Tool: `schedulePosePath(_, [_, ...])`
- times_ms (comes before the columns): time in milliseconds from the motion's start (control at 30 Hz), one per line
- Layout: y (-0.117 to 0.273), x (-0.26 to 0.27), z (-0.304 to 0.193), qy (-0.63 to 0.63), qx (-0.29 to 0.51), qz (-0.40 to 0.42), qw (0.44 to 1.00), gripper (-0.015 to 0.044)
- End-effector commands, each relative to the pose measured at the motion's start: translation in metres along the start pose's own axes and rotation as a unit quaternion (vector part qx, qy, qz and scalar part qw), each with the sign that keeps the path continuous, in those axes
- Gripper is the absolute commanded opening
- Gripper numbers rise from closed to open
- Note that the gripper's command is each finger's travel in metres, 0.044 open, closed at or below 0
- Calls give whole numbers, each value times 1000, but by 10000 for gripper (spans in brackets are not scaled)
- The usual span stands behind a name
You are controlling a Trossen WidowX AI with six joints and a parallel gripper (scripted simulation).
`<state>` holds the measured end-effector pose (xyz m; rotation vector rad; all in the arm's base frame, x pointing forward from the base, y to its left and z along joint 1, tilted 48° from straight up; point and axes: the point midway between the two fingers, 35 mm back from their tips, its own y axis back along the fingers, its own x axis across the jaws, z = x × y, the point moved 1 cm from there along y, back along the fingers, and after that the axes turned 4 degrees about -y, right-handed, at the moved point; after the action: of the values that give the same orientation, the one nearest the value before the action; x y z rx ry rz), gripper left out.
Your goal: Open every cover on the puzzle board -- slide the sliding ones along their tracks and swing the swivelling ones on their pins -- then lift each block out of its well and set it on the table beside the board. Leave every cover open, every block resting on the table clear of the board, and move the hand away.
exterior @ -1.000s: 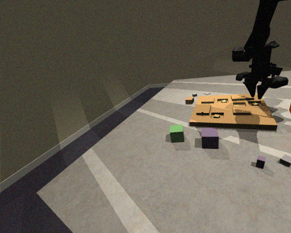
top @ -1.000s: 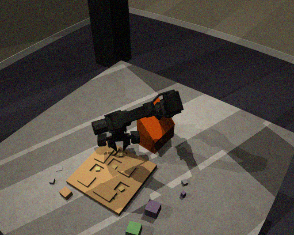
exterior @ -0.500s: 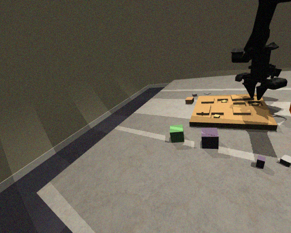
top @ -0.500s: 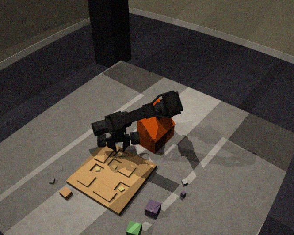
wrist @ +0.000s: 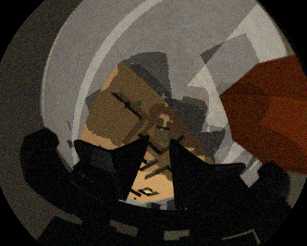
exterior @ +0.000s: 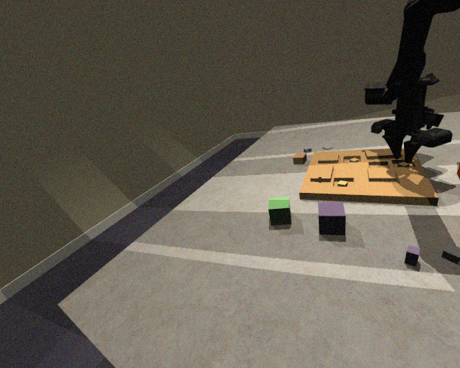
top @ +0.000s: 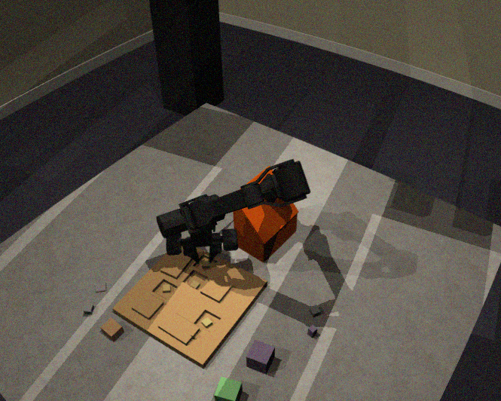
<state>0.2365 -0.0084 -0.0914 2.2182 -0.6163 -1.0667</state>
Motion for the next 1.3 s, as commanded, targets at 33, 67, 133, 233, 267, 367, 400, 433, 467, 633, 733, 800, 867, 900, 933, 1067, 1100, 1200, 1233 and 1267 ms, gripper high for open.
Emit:
schedulePosePath(33, [-5,-3,3,-6,-1,-7,1000,144])
schedulePosePath(67, [-5,-3,3,-6,-1,-7,1000,144])
schedulePosePath(133, [-5,-3,3,-6,-1,-7,1000,144])
schedulePosePath(233, [-5,-3,3,-6,-1,-7,1000,144])
schedulePosePath(267, [-5,-3,3,-6,-1,-7,1000,144])
schedulePosePath(367, [-7,-3,3,-6,-1,-7,1000,144])
schedulePosePath(400, [-7,-3,3,-6,-1,-7,1000,144])
schedulePosePath(433, [-8,-3,3,-6,-1,-7,1000,144])
schedulePosePath(467, [-9,-3,3,-6,-1,-7,1000,144])
schedulePosePath(633, [-14,-4,3,-6,-1,-7,1000,144])
schedulePosePath(733, [-16,-4,3,-6,-1,-7,1000,144])
schedulePosePath(800, [-16,-4,3,-6,-1,-7,1000,144])
schedulePosePath(867, [-16,-4,3,-6,-1,-7,1000,144])
schedulePosePath(900, [-16,-4,3,-6,-1,-7,1000,144])
schedulePosePath(933, [-16,-4,3,-6,-1,-7,1000,144])
schedulePosePath(1067, [-14,-1,1,-2,-1,-2,1000,117])
schedulePosePath(1100, [-14,-1,1,-2,-1,-2,1000,110])
schedulePosePath(1200, [-14,-1,1,-2,-1,-2,1000,90])
schedulePosePath(1233, [-14,-1,1,-2,-1,-2,1000,84])
schedulePosePath(1267, [-14,-1,1,-2,-1,-2,1000,80])
